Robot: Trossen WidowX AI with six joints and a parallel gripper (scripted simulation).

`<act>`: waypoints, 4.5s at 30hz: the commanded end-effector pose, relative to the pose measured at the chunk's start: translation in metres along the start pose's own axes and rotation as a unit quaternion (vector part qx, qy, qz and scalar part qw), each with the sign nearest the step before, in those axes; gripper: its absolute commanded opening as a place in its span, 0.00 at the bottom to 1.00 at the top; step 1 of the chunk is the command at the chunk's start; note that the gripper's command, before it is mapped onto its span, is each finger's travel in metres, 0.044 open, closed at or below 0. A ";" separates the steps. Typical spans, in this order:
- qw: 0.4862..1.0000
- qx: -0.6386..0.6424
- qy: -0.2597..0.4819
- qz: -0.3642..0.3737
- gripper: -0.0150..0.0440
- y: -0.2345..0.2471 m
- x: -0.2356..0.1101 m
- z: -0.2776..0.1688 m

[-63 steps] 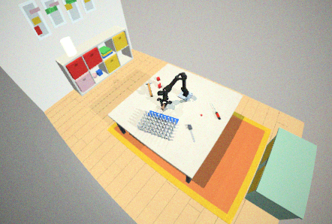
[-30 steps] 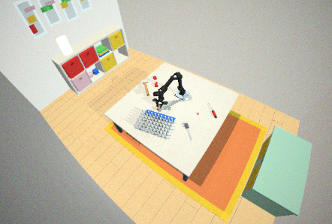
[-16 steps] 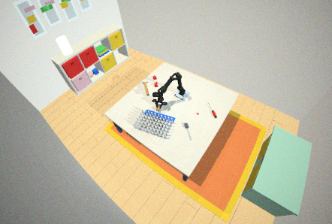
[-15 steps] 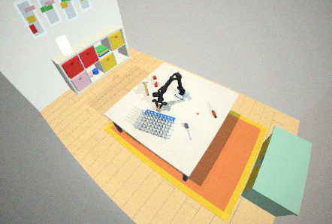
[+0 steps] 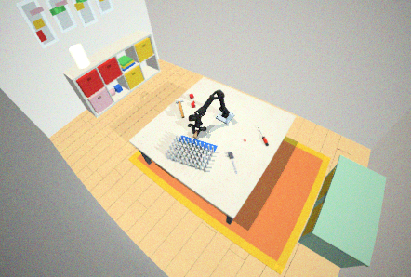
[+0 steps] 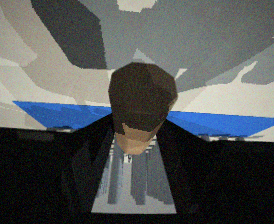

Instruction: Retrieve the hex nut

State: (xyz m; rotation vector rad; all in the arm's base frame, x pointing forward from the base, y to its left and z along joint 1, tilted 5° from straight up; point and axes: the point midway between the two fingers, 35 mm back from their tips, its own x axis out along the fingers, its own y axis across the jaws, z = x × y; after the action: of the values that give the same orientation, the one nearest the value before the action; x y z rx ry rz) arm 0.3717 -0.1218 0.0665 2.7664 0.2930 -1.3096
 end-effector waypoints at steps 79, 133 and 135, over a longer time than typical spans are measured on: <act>1.000 0.000 0.005 0.004 0.25 -0.008 0.032 -0.012; 1.000 -0.002 0.004 0.003 0.25 0.000 0.012 0.015; 1.000 -0.002 0.004 0.003 0.25 0.000 0.011 0.016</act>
State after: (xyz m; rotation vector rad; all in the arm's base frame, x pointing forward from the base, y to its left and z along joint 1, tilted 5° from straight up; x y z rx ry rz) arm 0.3710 -0.1237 0.0480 2.7670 0.2765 -1.2991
